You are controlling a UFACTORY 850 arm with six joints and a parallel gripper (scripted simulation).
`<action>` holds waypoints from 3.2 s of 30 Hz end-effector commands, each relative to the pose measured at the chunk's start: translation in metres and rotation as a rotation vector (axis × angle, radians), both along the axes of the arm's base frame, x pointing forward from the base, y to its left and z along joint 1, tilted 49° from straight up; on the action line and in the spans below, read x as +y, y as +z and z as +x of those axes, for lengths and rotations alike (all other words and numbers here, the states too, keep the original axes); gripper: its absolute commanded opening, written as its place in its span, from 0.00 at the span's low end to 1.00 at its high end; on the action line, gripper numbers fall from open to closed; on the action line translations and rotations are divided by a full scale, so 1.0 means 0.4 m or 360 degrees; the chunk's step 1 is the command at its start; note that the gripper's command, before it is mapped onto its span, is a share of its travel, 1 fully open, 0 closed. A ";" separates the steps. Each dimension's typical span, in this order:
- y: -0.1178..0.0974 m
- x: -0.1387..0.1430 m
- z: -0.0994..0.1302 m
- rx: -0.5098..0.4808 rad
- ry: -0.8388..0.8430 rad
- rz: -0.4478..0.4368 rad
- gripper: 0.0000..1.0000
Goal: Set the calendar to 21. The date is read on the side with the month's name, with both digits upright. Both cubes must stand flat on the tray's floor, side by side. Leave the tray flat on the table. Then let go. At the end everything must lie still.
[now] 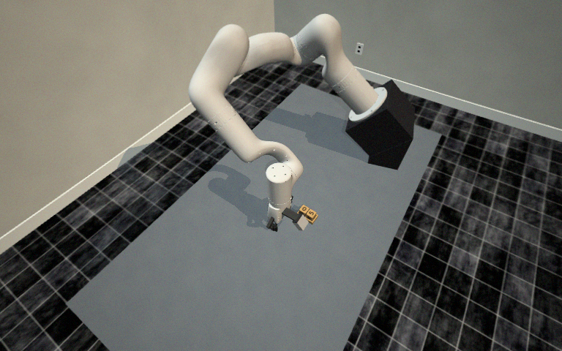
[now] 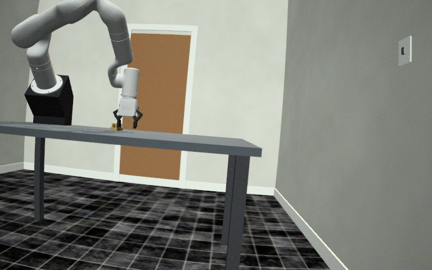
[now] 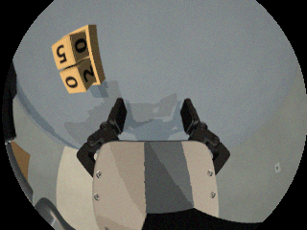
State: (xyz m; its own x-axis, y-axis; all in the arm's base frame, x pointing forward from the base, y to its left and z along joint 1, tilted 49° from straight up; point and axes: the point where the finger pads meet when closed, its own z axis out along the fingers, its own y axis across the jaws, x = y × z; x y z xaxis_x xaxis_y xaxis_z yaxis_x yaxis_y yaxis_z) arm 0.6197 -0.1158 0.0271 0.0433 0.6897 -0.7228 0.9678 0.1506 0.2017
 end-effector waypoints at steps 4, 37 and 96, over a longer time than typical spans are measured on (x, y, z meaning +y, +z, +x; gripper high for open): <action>0.001 0.001 0.001 -0.0002 0.0001 0.0000 1.00; 0.001 0.001 0.001 -0.0002 0.0001 0.0000 1.00; 0.069 0.037 -0.081 -0.0170 -0.0156 0.0060 1.00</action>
